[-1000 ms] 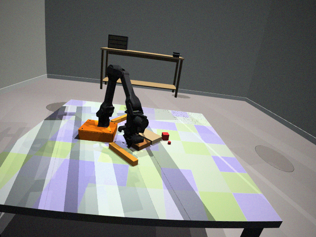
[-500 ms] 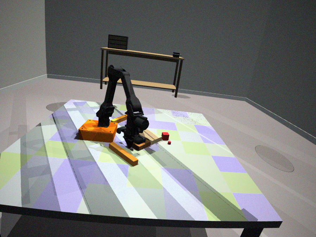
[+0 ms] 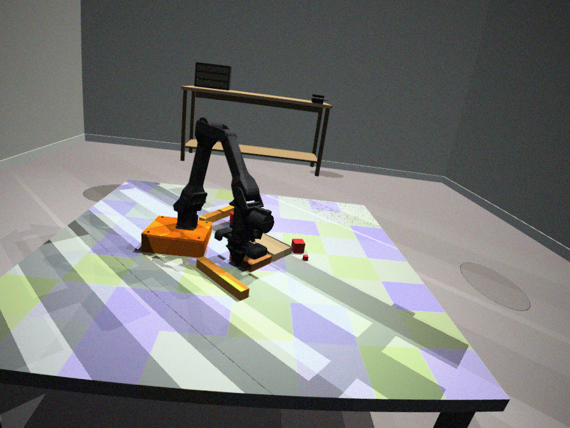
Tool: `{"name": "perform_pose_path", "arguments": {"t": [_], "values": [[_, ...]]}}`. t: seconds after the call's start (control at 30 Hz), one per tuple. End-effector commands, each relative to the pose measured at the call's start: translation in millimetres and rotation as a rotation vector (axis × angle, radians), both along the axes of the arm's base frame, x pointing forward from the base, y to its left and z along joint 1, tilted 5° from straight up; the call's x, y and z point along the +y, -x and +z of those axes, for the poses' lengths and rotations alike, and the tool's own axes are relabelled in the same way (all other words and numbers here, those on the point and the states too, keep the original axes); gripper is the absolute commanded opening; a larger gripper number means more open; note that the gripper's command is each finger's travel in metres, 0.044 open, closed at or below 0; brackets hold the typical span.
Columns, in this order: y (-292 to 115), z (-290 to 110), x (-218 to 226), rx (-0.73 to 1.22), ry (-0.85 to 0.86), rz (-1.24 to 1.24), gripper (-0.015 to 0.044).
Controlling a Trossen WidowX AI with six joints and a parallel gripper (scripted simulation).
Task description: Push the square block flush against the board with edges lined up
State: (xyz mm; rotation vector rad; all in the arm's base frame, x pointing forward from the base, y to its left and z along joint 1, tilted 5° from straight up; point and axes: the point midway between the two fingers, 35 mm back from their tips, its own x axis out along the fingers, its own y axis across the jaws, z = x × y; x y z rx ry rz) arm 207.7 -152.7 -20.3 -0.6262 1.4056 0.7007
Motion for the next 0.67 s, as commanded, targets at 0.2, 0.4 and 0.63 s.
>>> {"name": "perform_pose_path", "arguments": {"t": [0.2,0.4,0.63], "values": [[-10,1,10,-0.003,-0.003,-0.004,0.0000],[-14,2,14,-0.003,-0.004,-0.004,0.0000],[-8,1,7,-0.003,-0.003,-0.004,0.0000]]}}
